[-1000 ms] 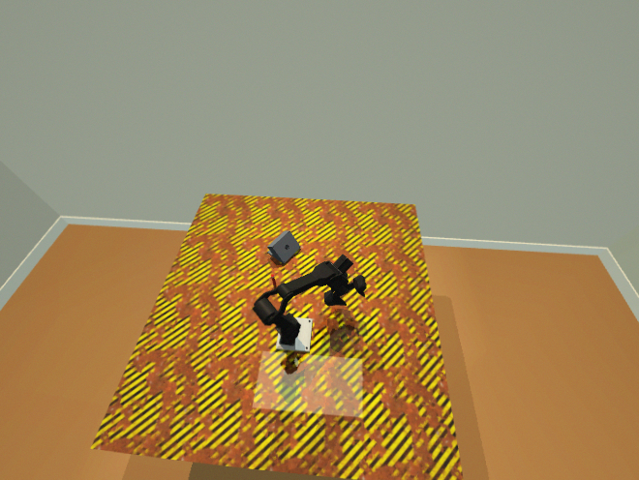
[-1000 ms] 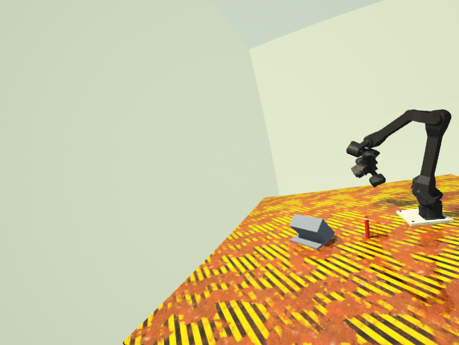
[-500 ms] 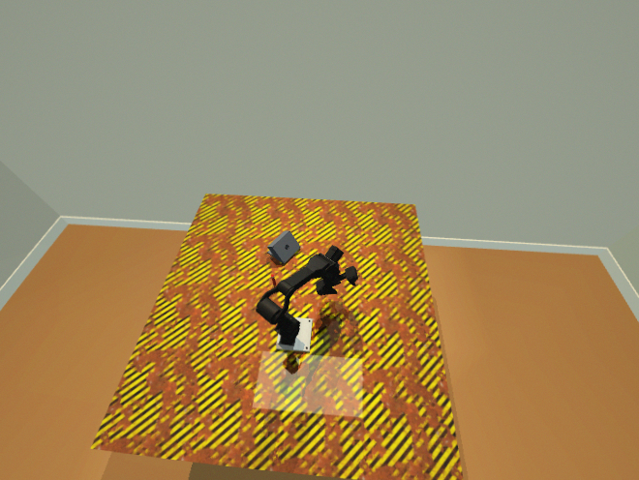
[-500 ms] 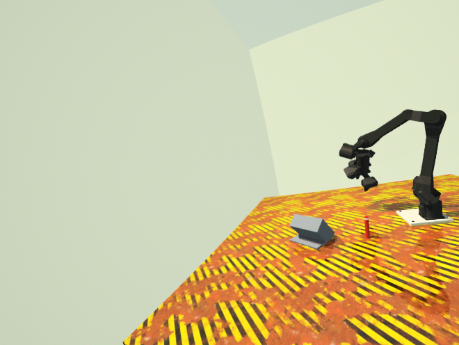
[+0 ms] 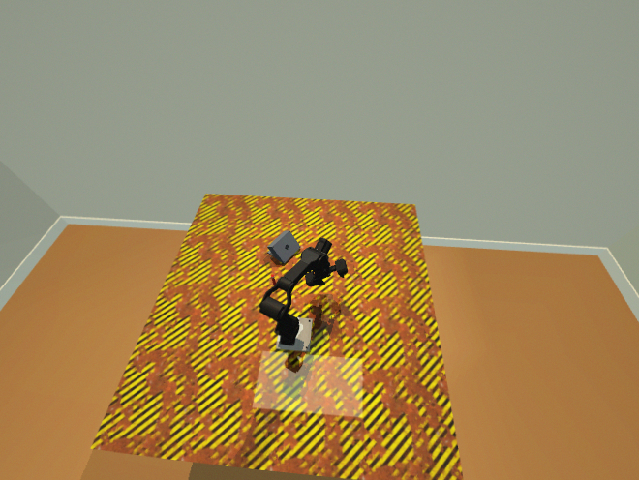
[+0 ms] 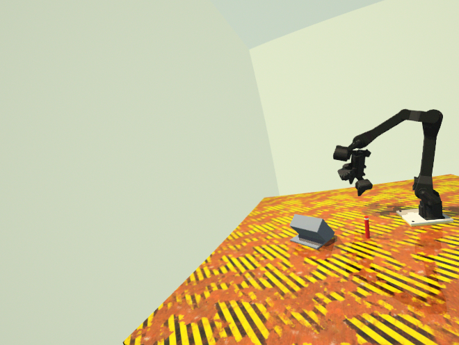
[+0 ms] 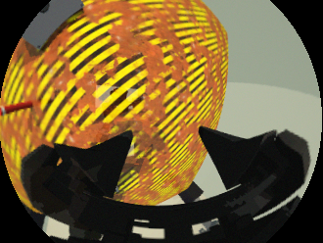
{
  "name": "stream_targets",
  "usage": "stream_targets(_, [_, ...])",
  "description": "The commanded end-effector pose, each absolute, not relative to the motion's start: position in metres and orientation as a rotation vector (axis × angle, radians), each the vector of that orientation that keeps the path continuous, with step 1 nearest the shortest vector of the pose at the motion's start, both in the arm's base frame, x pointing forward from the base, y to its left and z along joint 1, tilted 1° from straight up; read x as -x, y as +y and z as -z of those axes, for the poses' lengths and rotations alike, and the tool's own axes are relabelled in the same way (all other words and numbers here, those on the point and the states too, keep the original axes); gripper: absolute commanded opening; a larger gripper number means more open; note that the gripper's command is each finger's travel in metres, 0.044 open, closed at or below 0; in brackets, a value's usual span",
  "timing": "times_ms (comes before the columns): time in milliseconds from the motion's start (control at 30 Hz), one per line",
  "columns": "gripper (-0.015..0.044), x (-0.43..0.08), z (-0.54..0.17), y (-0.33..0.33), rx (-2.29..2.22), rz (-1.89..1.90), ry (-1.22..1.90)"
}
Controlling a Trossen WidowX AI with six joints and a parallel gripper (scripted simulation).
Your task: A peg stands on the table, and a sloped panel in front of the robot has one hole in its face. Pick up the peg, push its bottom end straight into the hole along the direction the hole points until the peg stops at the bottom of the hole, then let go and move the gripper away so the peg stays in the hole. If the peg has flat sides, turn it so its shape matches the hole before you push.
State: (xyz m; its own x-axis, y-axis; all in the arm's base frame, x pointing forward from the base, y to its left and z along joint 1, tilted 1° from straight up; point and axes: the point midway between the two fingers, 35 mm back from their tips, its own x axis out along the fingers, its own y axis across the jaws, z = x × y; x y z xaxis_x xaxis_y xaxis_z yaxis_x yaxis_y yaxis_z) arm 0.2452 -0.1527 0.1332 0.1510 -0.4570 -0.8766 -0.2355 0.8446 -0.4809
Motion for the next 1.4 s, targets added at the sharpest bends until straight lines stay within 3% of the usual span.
stream_targets(0, [0.0440, -0.255, -0.132, -0.135, 0.567, 0.134, 1.419])
stream_targets(1367, [0.0440, -0.281, -0.128, 0.035, 0.384, -0.181, 1.410])
